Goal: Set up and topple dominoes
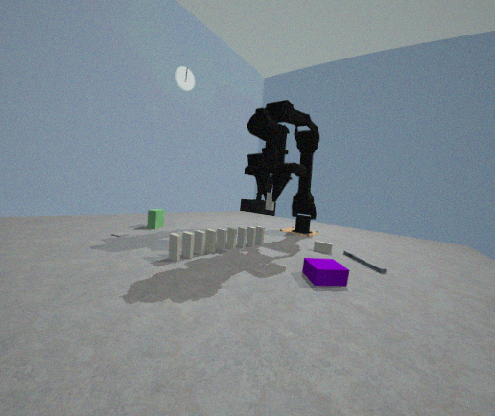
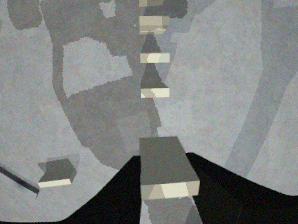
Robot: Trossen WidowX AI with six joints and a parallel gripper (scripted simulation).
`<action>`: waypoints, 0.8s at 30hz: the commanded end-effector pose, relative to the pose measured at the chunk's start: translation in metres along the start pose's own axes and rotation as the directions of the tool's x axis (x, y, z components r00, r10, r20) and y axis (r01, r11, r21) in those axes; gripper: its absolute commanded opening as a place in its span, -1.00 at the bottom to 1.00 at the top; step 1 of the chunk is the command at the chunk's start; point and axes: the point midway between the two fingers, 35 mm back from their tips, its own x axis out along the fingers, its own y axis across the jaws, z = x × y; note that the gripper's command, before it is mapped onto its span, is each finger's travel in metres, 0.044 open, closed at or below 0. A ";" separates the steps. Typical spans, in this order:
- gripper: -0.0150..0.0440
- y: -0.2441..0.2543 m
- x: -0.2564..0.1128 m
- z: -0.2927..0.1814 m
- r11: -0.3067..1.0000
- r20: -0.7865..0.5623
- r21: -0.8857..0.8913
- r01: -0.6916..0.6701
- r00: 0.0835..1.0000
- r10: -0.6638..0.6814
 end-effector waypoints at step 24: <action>-0.13 -0.003 0.093 -0.008 1.000 -0.006 0.005 0.005 1.000 -0.005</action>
